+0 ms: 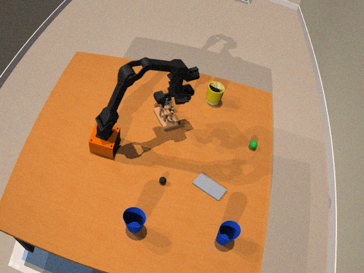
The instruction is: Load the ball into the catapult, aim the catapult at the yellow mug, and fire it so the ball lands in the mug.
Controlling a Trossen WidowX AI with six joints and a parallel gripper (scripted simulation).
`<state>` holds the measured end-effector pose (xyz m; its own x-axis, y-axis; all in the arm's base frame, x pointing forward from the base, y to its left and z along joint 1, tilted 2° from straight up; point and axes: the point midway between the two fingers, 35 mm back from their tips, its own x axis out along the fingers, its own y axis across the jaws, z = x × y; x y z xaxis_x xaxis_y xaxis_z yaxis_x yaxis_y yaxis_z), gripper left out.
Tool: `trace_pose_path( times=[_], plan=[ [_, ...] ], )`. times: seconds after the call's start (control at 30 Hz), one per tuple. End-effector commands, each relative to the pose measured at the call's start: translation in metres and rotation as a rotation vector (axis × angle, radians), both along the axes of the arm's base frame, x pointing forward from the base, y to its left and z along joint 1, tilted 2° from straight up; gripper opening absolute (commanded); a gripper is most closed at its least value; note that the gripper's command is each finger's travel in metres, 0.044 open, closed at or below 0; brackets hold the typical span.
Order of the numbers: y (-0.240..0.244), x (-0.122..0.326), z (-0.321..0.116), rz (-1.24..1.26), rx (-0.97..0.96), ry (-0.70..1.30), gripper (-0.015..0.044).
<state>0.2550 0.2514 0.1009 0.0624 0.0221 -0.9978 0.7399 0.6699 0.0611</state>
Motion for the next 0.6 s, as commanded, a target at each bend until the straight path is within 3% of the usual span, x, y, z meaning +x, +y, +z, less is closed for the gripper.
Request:
trace_pose_path(
  times=[0.0, 0.17, 0.57],
  plan=[
    [-0.003, -0.004, 0.002, -0.005, -0.004, 0.003, 0.044],
    [-0.003, -0.001, -0.043, -0.005, -0.004, 0.003, 0.044],
    [-0.002, 0.0, -0.055, -0.005, -0.004, 0.003, 0.044]
  ],
)
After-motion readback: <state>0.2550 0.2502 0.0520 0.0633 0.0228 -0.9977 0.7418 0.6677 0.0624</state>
